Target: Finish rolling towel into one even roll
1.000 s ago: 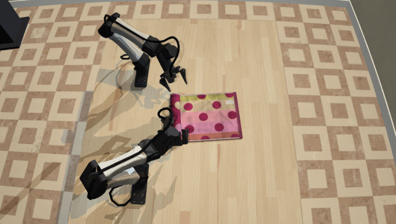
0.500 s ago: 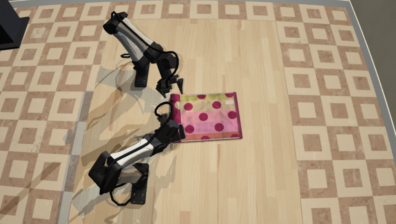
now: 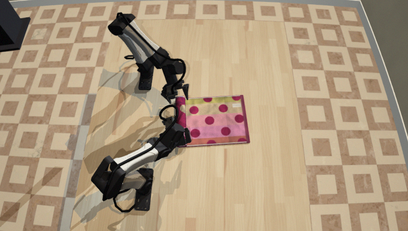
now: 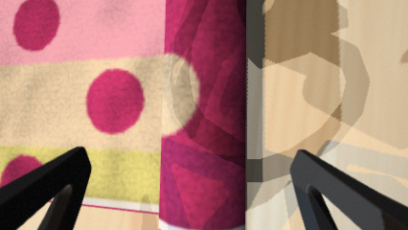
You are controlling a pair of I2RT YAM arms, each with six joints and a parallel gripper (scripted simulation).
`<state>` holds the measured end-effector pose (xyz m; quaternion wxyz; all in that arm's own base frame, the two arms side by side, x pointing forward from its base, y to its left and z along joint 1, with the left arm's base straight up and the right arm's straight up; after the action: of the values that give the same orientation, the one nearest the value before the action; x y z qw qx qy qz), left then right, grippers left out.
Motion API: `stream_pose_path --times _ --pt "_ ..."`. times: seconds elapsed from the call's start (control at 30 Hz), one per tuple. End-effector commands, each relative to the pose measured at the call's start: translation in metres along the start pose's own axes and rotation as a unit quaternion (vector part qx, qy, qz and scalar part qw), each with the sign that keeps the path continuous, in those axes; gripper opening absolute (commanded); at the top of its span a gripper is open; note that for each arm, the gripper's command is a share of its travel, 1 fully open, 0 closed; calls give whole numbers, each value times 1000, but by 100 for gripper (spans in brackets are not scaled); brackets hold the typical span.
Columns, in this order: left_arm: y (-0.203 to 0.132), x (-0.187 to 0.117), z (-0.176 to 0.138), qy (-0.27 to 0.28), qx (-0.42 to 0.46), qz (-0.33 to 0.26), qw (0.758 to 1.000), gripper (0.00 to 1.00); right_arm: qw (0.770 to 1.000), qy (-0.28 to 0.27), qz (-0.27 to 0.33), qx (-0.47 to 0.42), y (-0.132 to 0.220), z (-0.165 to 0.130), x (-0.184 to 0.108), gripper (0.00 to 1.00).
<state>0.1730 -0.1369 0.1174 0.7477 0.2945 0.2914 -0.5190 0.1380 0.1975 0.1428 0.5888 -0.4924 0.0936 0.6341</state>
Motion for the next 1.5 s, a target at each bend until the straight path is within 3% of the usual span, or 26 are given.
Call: stream_pose_path --times 0.0,0.53,1.0,1.47 --pt "3 5 1 -13 12 14 1000 98 1000 -3 -12 -8 -5 3 0 98" --pt "4 24 -10 -13 12 14 1000 98 1000 -3 -12 -8 -5 3 0 98" --pt "3 29 -15 -13 12 14 1000 38 1000 -3 -12 -8 -5 3 0 98" --pt "3 29 -15 -13 12 14 1000 26 1000 -3 -12 -8 -5 3 0 98"
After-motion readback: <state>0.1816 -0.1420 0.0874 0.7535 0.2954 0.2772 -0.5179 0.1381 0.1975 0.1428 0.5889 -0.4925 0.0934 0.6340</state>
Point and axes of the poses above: on each arm, the point where the finger pads meet when closed, its own x axis out along the fingers, its own y axis across the jaws, z = x × y, the point moved 9 cm from there along -x, back along the fingers, and after that the axes turned 15 degrees about -x, right-handed, at the moved point
